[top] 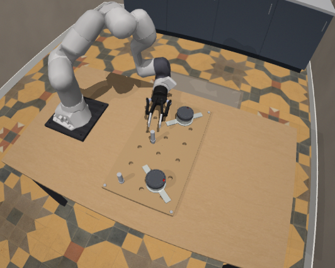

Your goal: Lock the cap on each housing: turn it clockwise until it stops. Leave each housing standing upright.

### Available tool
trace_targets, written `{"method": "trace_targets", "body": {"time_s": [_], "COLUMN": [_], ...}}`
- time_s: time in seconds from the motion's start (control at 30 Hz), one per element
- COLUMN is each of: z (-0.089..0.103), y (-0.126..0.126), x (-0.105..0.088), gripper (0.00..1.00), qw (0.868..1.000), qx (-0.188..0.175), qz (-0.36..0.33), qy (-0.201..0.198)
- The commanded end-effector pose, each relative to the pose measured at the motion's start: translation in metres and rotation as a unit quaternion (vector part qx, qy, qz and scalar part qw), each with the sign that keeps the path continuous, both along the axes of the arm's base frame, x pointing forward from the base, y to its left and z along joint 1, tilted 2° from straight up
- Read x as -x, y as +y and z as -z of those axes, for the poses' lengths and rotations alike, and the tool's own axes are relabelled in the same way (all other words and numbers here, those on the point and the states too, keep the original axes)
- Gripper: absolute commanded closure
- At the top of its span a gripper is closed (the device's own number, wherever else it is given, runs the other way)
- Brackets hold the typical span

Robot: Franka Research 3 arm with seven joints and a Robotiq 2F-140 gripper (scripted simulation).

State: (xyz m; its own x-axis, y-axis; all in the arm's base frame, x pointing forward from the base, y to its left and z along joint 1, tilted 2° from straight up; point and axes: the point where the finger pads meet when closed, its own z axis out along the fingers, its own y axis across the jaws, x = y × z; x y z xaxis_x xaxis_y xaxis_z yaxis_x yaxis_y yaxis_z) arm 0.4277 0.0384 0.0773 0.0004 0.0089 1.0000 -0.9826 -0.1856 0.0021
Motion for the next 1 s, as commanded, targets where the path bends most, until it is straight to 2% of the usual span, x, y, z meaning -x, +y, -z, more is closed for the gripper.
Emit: {"method": "trace_targets", "body": {"time_s": [0.0,0.63,0.97], "z": [-0.003,-0.021,-0.036], "y": [0.000,-0.001,-0.001], "x": [0.001,0.001,0.001], "gripper": [0.64,0.64,0.64], "qw": [1.000,1.000,1.000], "qx": [0.001,0.001,0.001], "qz": [0.002,0.002,0.002], "qy": [0.003,0.003,0.003]}}
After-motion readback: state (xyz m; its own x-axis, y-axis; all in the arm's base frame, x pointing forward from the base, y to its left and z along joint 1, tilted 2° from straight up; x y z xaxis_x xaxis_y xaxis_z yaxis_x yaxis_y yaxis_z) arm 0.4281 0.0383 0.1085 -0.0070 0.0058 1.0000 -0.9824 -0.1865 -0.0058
